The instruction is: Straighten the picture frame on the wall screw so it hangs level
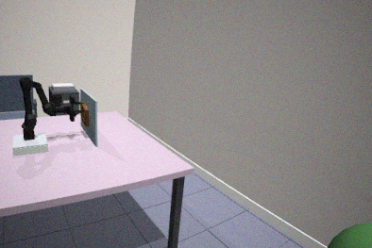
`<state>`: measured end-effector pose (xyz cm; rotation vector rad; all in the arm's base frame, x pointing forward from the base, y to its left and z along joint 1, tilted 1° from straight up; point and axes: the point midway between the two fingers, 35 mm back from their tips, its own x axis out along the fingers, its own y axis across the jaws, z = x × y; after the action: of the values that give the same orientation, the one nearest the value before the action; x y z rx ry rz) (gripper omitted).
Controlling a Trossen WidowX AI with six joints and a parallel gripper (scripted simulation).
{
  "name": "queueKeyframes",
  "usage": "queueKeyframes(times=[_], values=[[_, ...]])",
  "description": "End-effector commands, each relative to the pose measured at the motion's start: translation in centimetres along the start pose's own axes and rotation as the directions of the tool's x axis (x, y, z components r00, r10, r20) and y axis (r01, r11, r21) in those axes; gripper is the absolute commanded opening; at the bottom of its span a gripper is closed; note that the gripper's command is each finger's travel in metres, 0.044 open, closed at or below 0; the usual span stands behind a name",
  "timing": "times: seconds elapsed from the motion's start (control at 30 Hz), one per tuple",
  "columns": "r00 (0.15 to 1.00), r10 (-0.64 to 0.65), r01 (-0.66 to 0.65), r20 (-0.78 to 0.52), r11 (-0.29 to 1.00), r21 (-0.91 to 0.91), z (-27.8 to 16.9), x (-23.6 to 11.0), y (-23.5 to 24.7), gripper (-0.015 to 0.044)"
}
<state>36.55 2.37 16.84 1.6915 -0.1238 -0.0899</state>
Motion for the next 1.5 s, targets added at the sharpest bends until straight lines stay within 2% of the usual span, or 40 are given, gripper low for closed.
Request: queueKeyframes(times=[0.0,0.33,0.57,0.8,0.83,1.47], values=[[1.000,0.001,-0.001,-0.004,1.000,-0.003,-0.05,0.01,0.02,0.0260],[1.000,0.001,-0.001,-0.004,1.000,-0.003,-0.07,0.02,0.03,0.0260],[1.000,0.001,-0.001,-0.004,1.000,-0.003,-0.09,0.03,0.03,0.0076],[1.000,0.001,-0.001,-0.004,1.000,-0.003,-0.09,0.03,0.03,0.0030],[1.000,0.001,-0.001,-0.004,1.000,-0.003,-0.09,0.03,0.03,0.0003],[1.000,0.001,-0.001,-0.004,1.000,-0.003,-0.05,0.03,0.36,0.0000]])
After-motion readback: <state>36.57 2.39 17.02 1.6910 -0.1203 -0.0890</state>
